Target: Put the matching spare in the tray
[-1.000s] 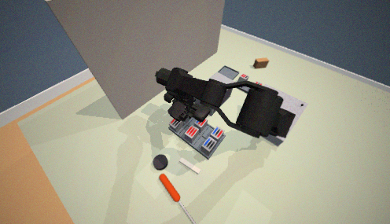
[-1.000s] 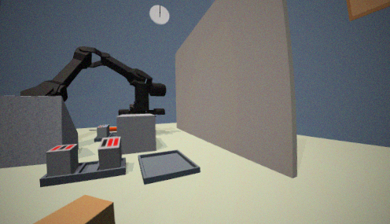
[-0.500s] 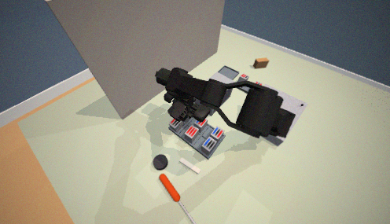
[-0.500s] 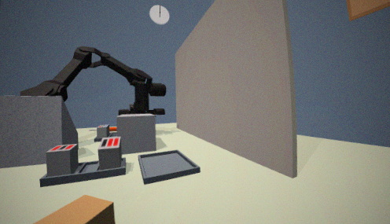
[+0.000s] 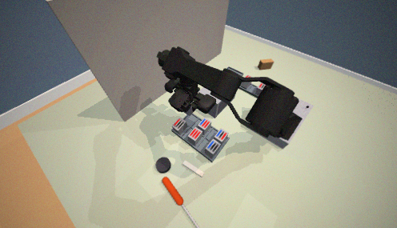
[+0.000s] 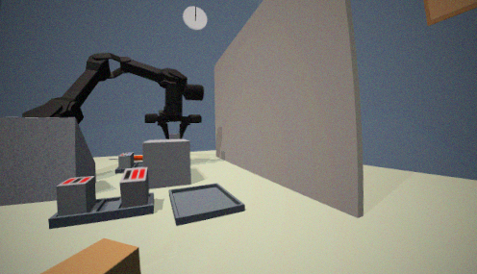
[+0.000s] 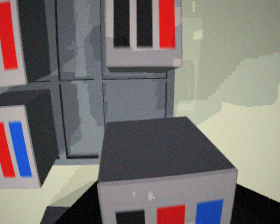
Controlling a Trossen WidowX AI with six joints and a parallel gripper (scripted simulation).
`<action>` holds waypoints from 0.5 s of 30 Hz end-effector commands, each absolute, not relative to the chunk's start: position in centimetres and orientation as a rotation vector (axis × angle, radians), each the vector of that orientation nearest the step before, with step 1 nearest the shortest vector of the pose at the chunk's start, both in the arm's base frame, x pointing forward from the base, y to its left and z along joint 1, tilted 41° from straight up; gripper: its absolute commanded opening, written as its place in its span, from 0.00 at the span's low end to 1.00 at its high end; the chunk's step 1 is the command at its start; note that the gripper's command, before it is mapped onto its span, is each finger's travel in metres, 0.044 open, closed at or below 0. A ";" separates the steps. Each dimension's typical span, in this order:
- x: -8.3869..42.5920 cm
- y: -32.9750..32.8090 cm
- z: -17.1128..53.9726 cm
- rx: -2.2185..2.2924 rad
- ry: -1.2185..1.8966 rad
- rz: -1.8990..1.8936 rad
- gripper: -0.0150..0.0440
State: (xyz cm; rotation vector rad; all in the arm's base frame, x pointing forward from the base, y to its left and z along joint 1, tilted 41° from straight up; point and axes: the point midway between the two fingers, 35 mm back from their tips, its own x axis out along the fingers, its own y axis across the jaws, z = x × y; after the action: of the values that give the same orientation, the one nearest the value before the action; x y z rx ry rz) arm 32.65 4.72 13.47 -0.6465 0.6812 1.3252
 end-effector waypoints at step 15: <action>32.2 0.9 17.8 -0.654 0.680 1.320 0.25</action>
State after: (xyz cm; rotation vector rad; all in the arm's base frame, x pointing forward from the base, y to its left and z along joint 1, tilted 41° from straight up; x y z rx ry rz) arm 32.28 1.75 17.02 -0.6466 0.6790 1.3234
